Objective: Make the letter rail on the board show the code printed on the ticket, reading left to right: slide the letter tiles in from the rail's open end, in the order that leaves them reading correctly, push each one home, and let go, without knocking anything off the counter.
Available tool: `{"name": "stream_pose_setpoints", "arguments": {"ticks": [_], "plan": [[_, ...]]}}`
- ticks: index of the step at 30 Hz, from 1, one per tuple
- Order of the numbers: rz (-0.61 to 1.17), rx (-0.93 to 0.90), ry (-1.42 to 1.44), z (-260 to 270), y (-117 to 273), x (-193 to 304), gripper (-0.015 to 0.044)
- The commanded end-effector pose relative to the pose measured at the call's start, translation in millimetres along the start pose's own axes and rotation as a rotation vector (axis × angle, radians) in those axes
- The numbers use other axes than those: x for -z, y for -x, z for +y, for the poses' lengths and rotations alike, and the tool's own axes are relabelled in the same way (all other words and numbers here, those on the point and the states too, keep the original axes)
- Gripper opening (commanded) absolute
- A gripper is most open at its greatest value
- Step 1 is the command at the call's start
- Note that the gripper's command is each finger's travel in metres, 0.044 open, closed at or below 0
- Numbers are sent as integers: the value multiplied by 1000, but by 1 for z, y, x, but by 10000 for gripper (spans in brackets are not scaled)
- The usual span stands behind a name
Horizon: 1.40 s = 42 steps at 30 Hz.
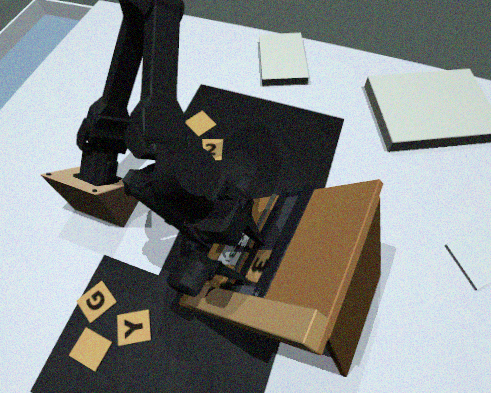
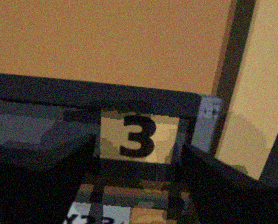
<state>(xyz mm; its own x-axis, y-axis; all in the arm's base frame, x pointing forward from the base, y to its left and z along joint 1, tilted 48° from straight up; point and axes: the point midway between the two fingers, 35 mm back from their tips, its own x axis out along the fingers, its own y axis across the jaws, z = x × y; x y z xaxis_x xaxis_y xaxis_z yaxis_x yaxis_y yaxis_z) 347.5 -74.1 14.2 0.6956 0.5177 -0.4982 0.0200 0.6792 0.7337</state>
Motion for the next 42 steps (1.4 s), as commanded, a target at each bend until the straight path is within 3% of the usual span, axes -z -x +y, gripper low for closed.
{"name": "stream_pose_setpoints", "arguments": {"ticks": [1,42], "plan": [[-4,-3,4,0,5,-1,295],[-3,-1,4,-1,29,2,295]]}}
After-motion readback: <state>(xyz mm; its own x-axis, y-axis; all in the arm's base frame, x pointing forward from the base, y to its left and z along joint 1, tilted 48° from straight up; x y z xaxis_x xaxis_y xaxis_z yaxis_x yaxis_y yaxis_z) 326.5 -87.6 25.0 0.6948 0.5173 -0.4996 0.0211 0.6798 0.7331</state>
